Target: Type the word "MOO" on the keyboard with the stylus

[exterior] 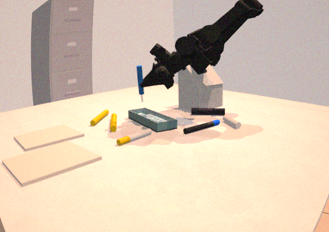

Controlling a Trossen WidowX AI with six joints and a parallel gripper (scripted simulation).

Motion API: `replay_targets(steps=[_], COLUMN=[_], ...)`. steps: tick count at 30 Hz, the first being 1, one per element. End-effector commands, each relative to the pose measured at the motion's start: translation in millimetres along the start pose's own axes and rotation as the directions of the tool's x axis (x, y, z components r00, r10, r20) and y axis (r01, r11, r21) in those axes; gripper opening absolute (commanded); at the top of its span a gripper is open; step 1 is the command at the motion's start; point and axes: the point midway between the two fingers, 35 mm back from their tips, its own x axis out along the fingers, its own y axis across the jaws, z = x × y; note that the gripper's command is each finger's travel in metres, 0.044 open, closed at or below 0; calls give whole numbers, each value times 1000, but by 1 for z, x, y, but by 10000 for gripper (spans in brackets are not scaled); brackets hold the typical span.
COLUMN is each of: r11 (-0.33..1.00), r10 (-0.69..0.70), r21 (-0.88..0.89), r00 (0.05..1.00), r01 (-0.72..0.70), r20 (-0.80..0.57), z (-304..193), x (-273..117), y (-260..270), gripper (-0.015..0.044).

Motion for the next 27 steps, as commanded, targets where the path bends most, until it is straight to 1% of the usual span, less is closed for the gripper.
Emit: replay_targets(steps=[1, 4, 11, 24, 27], r11=[990, 982, 982, 981, 981], r10=[51, 70, 70, 70, 70], r21=[128, 174, 174, 175, 175], r00=[998, 996, 996, 996, 996], r01=[-56, -79, -79, -78, -78], r20=[42, 55, 55, 53, 53], z=[2, 2, 0, -27, -28], x=[-8, -11, -9, 8, 9], y=[8, 12, 12, 17, 18], gripper=[0, 0, 0, 0, 79])
